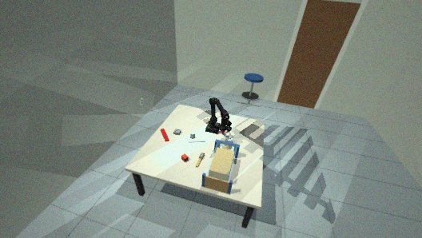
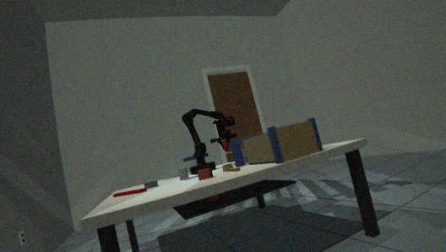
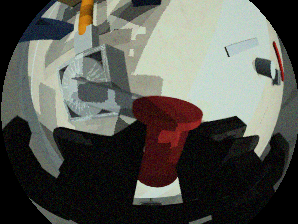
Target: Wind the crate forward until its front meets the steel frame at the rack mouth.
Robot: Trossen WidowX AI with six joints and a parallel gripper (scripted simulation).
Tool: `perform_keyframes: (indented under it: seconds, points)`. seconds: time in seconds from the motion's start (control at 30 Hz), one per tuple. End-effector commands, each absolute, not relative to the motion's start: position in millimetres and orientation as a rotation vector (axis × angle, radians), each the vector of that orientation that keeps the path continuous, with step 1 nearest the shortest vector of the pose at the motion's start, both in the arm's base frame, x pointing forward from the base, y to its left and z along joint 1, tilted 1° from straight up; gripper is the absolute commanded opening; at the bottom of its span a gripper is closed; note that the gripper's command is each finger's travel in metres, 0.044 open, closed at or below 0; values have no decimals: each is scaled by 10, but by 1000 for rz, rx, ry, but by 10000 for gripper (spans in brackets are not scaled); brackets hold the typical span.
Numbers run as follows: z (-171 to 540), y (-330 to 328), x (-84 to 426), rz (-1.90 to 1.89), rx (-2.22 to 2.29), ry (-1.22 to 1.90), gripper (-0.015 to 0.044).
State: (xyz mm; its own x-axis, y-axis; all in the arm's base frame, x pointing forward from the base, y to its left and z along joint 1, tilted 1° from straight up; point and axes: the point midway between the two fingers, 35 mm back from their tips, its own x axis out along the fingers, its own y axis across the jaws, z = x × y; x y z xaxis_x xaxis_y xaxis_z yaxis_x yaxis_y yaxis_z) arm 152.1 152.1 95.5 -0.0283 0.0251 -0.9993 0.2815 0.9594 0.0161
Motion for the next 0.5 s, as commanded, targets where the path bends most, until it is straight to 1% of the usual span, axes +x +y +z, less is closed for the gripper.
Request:
perform_keyframes:
  seconds: [0.0, 0.47]
  points:
    - [946, 1456, 1680, -234, 242, 1555, 0]
    - [947, 1412, 1890, -235, 241, 1553, 0]
